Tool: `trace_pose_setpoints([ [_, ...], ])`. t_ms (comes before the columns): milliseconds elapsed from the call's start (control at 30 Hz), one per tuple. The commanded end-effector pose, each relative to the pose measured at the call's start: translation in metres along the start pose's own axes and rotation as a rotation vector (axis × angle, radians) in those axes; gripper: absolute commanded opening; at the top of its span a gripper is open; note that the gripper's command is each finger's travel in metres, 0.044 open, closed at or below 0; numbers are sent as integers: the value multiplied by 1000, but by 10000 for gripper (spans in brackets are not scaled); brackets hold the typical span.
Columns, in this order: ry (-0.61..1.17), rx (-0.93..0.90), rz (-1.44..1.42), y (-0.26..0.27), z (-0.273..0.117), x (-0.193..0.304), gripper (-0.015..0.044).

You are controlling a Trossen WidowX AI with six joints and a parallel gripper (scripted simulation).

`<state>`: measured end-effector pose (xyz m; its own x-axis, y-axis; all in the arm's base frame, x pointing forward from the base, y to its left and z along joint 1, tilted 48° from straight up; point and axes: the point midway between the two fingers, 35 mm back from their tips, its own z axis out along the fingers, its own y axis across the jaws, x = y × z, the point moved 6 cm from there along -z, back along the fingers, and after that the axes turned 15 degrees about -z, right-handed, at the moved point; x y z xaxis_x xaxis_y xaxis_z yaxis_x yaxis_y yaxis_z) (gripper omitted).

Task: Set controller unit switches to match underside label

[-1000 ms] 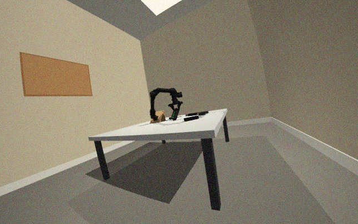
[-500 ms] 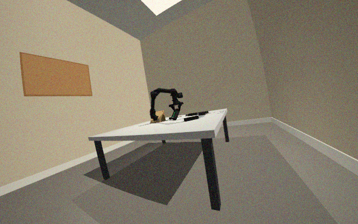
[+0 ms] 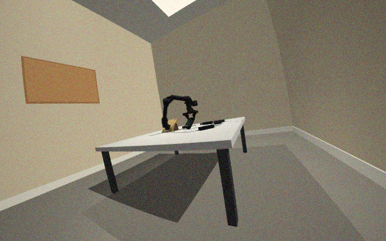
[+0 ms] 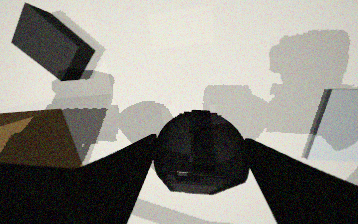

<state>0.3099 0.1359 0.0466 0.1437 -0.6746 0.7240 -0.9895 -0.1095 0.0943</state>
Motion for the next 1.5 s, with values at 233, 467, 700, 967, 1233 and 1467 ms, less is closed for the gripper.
trace_pose_setpoints([
  [233,10,-13,1,-1,11,-4,338],
  [467,10,-13,1,-2,15,-8,338],
  [700,10,-13,1,-3,19,-11,338],
  [967,10,-13,2,-4,24,-14,338],
  [1233,10,-13,2,-4,29,-18,338],
  [1467,10,-13,2,-5,34,-20,338],
])
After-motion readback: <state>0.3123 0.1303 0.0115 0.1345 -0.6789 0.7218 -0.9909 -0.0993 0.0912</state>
